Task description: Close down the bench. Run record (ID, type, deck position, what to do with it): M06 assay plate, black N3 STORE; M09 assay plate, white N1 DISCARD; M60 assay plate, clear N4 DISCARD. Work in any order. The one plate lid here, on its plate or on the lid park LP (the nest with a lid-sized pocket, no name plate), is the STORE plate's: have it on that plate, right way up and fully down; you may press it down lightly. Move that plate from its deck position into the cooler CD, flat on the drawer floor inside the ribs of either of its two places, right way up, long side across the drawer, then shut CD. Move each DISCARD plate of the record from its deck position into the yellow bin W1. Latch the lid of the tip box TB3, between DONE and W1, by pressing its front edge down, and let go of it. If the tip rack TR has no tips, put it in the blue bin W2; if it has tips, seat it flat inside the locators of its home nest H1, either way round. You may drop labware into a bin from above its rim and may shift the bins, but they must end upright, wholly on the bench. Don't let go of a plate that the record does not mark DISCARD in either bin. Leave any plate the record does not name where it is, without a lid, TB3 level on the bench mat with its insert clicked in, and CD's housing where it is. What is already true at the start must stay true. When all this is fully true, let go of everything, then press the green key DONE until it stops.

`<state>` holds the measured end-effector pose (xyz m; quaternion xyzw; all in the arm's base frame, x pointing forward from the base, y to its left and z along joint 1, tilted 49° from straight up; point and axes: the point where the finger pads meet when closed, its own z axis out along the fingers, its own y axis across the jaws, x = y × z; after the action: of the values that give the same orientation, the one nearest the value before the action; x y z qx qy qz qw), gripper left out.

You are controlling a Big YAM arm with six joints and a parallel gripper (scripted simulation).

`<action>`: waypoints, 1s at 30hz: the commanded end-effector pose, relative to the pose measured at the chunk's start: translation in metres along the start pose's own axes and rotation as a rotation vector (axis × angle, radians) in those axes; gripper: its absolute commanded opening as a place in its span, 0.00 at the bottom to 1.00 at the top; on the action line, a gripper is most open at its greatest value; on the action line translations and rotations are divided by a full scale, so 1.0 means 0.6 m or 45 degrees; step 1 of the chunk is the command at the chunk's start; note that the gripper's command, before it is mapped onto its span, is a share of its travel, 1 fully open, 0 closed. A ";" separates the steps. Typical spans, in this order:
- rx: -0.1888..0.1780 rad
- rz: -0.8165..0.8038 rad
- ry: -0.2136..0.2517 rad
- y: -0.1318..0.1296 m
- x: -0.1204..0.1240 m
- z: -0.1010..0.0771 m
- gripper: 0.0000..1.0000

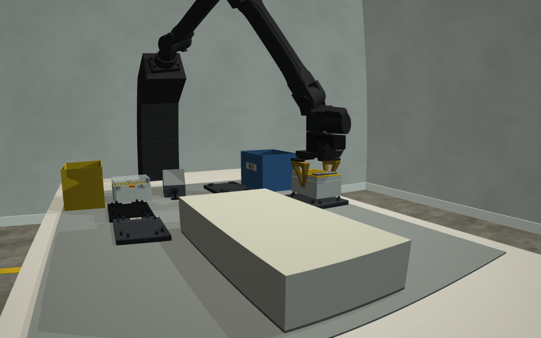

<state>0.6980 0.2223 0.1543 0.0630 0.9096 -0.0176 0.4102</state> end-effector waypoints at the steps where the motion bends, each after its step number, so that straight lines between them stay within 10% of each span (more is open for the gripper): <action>1: -0.023 0.006 -0.038 0.012 -0.025 -0.018 0.00; 30: -0.012 -0.010 -0.019 0.005 -0.005 0.007 0.00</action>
<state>0.6984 0.2226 0.1533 0.0627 0.9095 -0.0172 0.4106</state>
